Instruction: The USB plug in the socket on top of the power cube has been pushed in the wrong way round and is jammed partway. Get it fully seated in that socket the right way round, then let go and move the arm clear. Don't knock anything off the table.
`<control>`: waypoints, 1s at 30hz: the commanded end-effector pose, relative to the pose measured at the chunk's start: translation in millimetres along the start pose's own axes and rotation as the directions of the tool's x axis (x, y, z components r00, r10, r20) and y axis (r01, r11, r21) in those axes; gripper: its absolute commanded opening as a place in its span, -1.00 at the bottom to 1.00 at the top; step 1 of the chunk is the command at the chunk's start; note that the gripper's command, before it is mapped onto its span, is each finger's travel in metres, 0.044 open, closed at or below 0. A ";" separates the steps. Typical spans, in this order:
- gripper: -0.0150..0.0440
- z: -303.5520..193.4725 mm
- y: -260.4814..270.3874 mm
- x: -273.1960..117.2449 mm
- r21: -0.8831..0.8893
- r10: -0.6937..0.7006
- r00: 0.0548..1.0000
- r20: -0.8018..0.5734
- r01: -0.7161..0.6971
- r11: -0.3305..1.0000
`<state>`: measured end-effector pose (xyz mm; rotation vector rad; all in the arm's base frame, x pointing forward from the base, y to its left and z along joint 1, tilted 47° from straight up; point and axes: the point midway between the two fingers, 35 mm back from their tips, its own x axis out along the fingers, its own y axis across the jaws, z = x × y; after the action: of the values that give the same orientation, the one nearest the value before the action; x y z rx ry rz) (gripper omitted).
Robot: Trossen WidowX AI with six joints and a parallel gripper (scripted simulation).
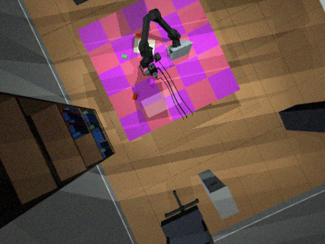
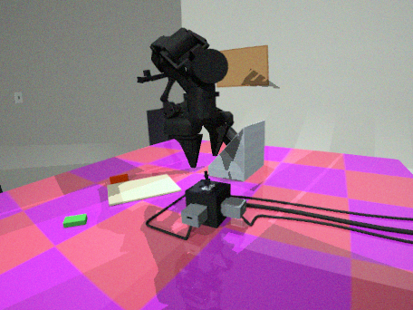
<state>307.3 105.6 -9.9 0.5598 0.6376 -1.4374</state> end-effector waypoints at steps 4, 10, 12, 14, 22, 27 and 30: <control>1.00 0.0 -0.3 9.5 -0.001 -0.002 1.000 0.009 0.002 1.000; 1.00 -0.1 -0.4 15.6 -0.001 -0.002 1.000 0.009 0.002 1.000; 1.00 -0.1 -0.4 17.6 -0.001 -0.002 1.000 0.009 0.002 1.000; 1.00 0.0 -0.4 19.6 -0.001 -0.002 1.000 0.009 0.002 1.000; 1.00 0.1 -0.4 27.8 -0.001 -0.002 1.000 0.010 0.002 1.000; 1.00 0.2 -0.4 29.5 -0.001 -0.002 1.000 0.010 0.002 1.000; 1.00 0.2 -0.4 29.5 -0.001 -0.002 1.000 0.010 0.002 1.000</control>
<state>307.7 86.2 -28.8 0.5621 0.6313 -1.4426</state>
